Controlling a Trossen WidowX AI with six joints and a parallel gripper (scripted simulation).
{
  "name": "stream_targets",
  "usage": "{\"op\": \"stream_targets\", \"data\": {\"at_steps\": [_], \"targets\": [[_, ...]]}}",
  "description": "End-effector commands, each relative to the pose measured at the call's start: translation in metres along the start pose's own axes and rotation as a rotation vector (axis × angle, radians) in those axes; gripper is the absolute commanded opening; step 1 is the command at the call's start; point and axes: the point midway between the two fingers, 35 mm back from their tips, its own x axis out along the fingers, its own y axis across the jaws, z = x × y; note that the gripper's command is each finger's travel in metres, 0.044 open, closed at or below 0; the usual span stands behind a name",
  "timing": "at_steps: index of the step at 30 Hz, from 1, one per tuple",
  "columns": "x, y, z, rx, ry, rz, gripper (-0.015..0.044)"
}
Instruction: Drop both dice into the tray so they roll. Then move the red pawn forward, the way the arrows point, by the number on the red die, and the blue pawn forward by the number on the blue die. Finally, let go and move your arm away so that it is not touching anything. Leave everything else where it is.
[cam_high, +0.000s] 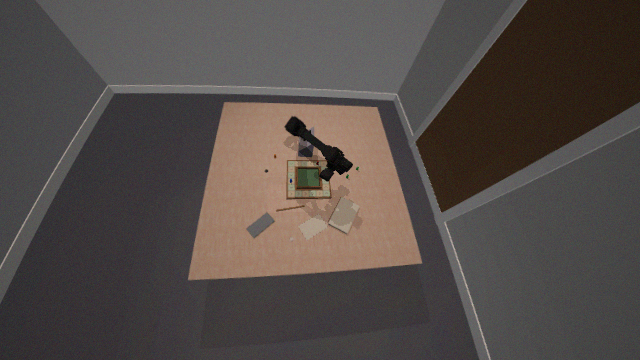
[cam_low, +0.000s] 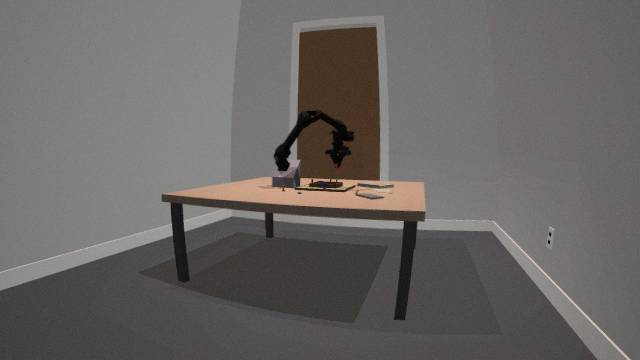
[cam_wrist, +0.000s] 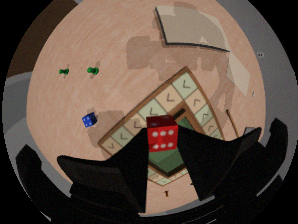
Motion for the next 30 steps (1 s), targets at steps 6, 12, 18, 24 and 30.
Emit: {"op": "stream_targets", "data": {"at_steps": [6, 12, 18, 24, 30], "targets": [[0.009, -0.026, -0.043, -0.241, 0.007, -0.008, 0.0], [0.017, -0.037, -0.071, -0.391, 0.014, -0.009, 0.0], [0.025, -0.046, -0.1, -0.54, 0.025, -0.009, 0.0], [0.032, -0.049, -0.121, -0.651, 0.034, -0.007, 0.0], [0.032, -0.049, -0.121, -0.651, 0.03, -0.003, 0.0]]}}
